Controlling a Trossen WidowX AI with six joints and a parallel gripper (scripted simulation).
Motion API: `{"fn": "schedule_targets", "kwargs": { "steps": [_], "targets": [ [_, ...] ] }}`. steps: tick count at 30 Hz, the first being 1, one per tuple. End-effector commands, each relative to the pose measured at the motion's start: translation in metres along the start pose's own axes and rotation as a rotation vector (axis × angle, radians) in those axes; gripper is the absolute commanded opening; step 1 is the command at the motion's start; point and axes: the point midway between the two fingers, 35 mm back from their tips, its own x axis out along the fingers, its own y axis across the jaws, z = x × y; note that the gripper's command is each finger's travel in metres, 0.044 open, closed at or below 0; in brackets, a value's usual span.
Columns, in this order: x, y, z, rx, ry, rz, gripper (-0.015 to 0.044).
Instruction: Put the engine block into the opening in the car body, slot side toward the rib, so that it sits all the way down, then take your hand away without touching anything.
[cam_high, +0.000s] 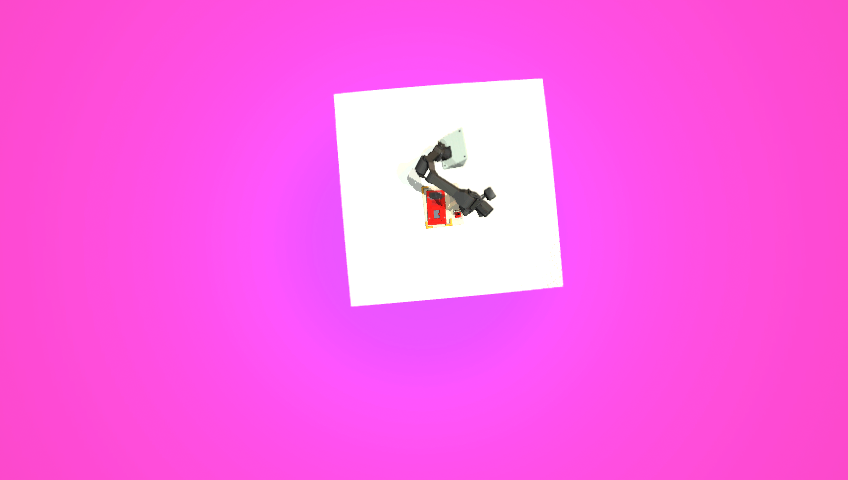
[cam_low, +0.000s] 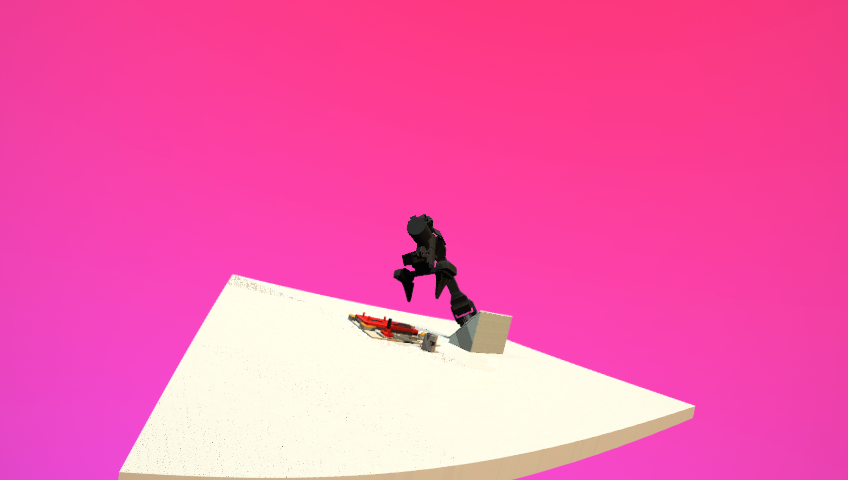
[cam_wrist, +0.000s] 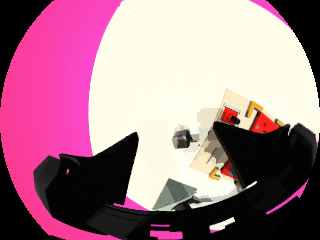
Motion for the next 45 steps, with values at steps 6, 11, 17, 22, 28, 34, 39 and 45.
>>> {"fn": "schedule_targets", "kwargs": {
  "steps": [6, 11, 17, 22, 28, 34, 39, 45],
  "targets": [
    [0.016, 0.015, -0.045, -0.125, 0.169, -0.202, 0.044],
    [0.02, 0.019, -0.063, -0.195, 0.234, -0.311, 0.044],
    [0.028, 0.017, -0.065, -0.197, 0.236, -0.315, 0.044],
    [0.053, 0.008, -0.07, -0.197, 0.236, -0.317, 0.044],
    [0.067, 0.004, -0.073, -0.197, 0.236, -0.317, 0.044],
    [0.073, 0.003, -0.073, -0.197, 0.235, -0.317, 0.044],
    [0.08, 0.0, -0.075, -0.197, 0.235, -0.317, 0.044],
    [0.089, -0.003, -0.076, -0.197, 0.235, -0.317, 0.044]
  ]
}}
